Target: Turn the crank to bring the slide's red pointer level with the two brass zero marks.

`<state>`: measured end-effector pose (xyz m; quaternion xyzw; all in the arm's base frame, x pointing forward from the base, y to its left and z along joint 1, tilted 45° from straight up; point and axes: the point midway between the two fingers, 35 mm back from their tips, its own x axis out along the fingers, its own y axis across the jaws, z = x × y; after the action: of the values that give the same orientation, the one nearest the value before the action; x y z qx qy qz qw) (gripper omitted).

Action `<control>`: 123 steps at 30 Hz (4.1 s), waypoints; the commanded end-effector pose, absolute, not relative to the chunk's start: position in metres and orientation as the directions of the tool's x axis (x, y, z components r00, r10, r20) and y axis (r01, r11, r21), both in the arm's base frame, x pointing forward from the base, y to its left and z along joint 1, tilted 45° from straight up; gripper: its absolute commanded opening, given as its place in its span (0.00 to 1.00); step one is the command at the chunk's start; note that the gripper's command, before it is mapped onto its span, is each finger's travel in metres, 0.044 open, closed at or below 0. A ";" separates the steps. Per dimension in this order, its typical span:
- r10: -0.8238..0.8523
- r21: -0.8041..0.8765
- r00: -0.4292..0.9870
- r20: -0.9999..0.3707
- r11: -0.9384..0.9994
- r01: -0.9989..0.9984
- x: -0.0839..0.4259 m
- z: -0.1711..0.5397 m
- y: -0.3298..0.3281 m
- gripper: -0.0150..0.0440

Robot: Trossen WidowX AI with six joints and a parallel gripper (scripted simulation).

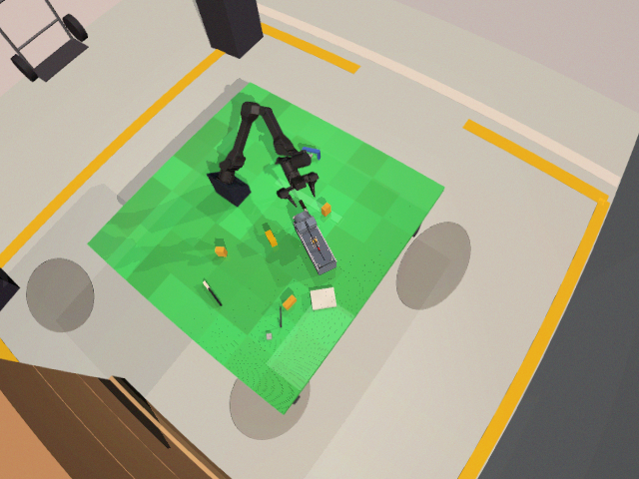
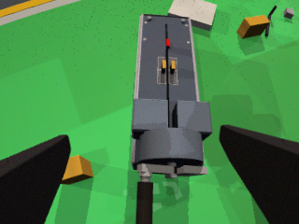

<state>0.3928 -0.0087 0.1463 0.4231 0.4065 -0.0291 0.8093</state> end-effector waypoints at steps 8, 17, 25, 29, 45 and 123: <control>0.227 0.639 0.665 -0.712 0.603 0.478 0.370 0.153 0.002 1.00; 0.221 0.638 0.665 -0.714 0.598 0.486 0.372 0.121 0.035 1.00; 0.220 0.639 0.666 -0.713 0.596 0.487 0.372 0.109 0.048 1.00; 0.220 0.638 0.665 -0.713 0.596 0.487 0.373 0.105 0.052 1.00; 0.221 0.639 0.665 -0.713 0.595 0.488 0.375 0.086 0.071 1.00; 0.223 0.640 0.665 -0.713 0.593 0.488 0.372 0.035 0.108 0.25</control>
<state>0.3740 0.1058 0.0437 0.4453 0.3935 -0.0808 0.8002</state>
